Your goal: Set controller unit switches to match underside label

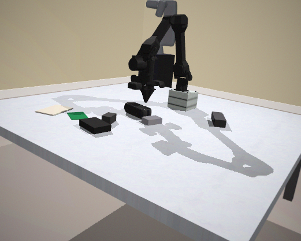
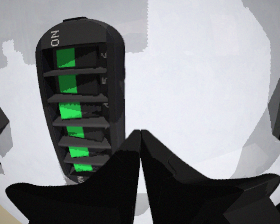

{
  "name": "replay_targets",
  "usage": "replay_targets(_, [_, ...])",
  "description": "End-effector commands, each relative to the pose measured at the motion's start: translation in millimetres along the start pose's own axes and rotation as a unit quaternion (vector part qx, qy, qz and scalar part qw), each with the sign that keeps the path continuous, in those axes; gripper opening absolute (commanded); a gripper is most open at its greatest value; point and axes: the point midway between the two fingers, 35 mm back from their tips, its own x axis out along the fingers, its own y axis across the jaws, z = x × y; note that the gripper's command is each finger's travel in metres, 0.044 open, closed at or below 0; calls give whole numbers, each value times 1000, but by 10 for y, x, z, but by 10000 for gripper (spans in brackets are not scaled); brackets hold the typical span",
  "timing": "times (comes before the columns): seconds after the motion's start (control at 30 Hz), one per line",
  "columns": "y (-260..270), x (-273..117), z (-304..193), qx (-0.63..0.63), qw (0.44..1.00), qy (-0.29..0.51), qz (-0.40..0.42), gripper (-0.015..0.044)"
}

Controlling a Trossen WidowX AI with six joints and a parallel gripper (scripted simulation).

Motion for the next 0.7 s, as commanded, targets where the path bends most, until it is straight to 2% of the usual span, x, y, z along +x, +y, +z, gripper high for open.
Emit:
replay_targets(0.0, [0,0,0,0,1000,0,0,0])
replay_targets(0.23, [0,0,0,0,1000,0,0,0])
replay_targets(0.3, [9,-109,-1,0,1000,0,0,53])
replay_targets(0.4, [4,-473,-2,0,1000,0,0,131])
replay_targets(0.6, [1,-501,-2,0,1000,0,0,289])
replay_targets(0.67, [1,-501,-2,0,1000,0,0,236])
